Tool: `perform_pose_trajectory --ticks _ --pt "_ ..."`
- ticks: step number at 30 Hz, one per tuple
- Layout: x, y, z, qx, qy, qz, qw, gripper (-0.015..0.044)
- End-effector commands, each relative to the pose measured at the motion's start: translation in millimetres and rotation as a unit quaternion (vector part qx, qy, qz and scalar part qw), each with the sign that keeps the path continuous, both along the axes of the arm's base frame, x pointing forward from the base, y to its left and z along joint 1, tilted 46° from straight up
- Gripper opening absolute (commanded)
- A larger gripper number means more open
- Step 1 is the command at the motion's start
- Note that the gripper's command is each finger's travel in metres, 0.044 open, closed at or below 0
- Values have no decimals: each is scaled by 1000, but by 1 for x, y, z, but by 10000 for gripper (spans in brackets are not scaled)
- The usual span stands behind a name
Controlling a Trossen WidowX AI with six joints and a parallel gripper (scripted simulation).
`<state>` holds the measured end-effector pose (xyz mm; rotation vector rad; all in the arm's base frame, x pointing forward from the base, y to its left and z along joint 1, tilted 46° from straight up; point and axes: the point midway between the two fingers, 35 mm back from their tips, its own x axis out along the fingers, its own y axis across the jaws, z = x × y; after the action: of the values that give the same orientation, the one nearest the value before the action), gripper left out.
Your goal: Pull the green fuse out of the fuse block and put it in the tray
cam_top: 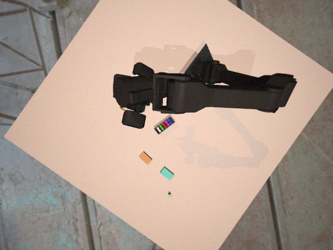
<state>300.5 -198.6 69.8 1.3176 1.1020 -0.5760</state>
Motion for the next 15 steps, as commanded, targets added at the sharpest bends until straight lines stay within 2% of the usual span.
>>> perform_pose_trajectory --ticks 1,8,15 --pt "14 68 -26 92 68 -9 993 68" --pt "26 163 -47 227 191 -70 953 68" --pt "24 235 -61 299 319 -132 890 68"
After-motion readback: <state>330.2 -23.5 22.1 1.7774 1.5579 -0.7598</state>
